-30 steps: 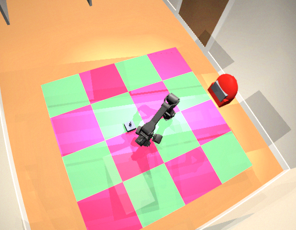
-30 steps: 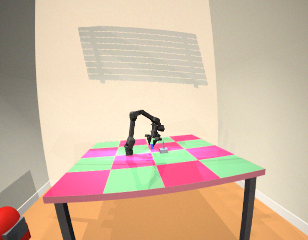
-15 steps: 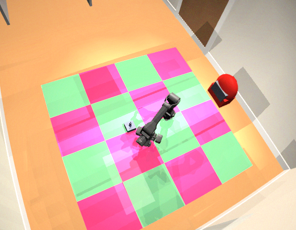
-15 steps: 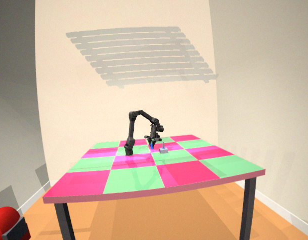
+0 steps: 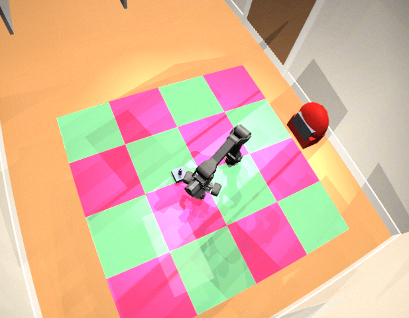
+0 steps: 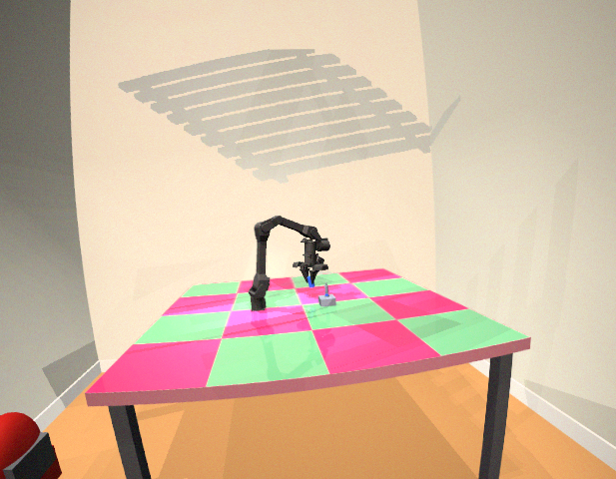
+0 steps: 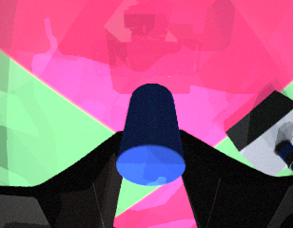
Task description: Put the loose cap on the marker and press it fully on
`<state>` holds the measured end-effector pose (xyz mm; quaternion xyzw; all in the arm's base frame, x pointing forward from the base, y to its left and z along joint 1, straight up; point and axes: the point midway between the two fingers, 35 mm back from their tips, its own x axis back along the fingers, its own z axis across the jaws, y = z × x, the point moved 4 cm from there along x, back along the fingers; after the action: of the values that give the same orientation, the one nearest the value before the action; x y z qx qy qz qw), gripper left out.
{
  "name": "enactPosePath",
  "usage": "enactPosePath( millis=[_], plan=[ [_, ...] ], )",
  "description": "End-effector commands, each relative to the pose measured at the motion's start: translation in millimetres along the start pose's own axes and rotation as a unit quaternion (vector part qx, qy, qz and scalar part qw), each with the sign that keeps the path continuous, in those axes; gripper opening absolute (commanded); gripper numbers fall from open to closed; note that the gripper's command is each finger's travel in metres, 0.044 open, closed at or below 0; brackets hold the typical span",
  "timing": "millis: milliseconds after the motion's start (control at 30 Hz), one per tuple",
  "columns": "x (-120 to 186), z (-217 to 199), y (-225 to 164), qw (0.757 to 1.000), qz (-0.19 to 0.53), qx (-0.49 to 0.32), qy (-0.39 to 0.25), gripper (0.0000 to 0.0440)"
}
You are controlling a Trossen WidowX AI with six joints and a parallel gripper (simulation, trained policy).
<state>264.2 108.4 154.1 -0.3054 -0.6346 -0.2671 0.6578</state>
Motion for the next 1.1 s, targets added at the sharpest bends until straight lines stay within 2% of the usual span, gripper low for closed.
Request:
enactPosePath(
  millis=[0,467,1067],
  plan=[
    [13,-10,0,1.000,-0.013,-0.007,-0.007,0.0059],
    [42,-46,-2,0.998,-0.033,-0.049,-0.006,0.0052],
    [57,-101,-28,0.993,-0.028,-0.118,-0.001,0.0030]
  ],
)
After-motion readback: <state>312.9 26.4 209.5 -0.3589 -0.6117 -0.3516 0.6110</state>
